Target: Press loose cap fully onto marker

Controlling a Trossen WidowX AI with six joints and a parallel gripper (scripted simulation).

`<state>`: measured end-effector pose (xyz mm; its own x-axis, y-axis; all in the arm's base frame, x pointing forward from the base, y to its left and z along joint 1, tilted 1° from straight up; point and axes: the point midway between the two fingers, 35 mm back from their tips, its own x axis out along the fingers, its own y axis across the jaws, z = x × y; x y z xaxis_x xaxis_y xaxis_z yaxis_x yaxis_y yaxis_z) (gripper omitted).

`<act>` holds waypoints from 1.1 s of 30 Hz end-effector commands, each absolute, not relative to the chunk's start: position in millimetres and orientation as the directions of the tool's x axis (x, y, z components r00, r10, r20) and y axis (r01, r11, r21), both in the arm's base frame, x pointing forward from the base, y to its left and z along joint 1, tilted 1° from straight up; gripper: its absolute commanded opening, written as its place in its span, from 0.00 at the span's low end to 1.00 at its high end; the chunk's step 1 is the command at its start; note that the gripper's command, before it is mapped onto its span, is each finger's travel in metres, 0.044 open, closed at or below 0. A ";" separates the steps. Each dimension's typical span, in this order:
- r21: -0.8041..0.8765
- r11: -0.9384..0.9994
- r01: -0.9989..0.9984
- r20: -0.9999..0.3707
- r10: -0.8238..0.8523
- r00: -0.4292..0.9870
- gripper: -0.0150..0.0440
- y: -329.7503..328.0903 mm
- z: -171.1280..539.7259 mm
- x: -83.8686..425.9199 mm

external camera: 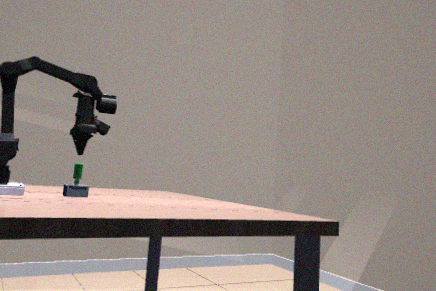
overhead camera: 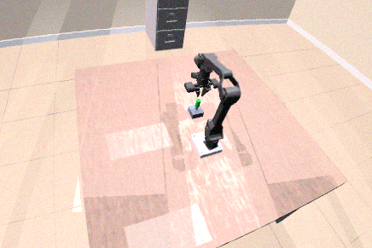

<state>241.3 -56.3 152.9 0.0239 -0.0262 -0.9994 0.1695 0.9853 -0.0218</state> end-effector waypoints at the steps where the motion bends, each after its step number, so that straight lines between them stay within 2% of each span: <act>1: -0.019 0.989 0.144 -0.999 -0.023 0.026 0.25 -56.1 152.4 241.3; 33: -0.019 0.989 0.144 -0.999 -0.023 0.026 0.25 -56.7 126.5 242.0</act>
<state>242.4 -57.1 132.5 0.0284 -0.0269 -0.9992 0.1495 0.9885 -0.0224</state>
